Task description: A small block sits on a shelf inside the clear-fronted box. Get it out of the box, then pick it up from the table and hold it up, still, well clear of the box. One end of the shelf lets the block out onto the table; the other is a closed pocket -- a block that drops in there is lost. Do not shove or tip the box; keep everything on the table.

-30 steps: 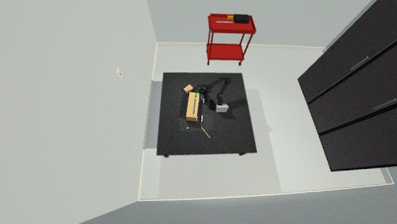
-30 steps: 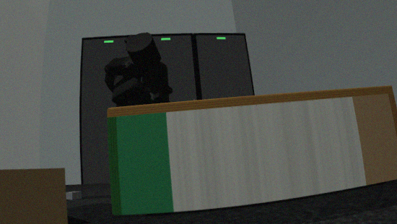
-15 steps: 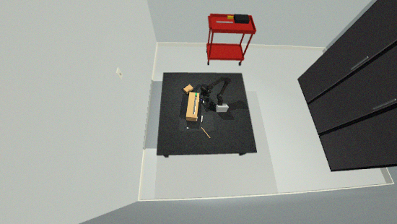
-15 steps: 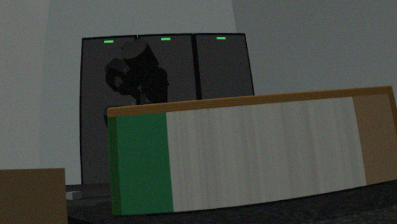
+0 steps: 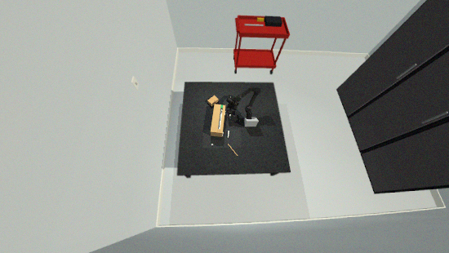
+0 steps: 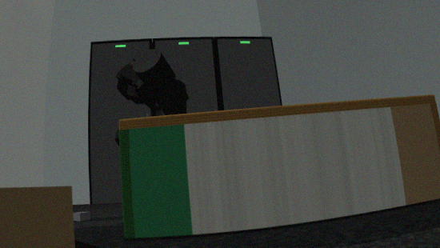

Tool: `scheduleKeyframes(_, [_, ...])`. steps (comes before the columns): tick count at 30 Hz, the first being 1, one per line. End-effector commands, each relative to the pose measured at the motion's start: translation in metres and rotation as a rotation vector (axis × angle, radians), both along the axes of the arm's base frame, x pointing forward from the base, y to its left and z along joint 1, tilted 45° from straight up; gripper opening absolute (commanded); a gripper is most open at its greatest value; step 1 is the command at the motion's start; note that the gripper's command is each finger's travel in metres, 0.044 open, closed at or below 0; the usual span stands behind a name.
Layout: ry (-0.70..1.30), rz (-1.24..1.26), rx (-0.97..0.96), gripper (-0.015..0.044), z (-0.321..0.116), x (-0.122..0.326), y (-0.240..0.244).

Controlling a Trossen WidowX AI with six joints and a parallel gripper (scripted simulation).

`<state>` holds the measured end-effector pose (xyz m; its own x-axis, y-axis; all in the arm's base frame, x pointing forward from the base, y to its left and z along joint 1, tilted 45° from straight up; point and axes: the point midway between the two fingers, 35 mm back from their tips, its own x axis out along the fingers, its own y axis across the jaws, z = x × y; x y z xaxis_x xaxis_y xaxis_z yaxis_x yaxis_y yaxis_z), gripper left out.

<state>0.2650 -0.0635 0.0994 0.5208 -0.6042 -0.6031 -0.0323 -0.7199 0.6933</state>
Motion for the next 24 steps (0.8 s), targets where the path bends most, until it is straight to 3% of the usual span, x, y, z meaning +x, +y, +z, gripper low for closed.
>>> scheduleKeyframes(1, [0.011,0.004,0.001,0.0285,-0.007,0.000,-0.004])
scheduleKeyframes(24, [0.010,0.005,-0.002,0.0285,-0.034,0.002,-0.029])
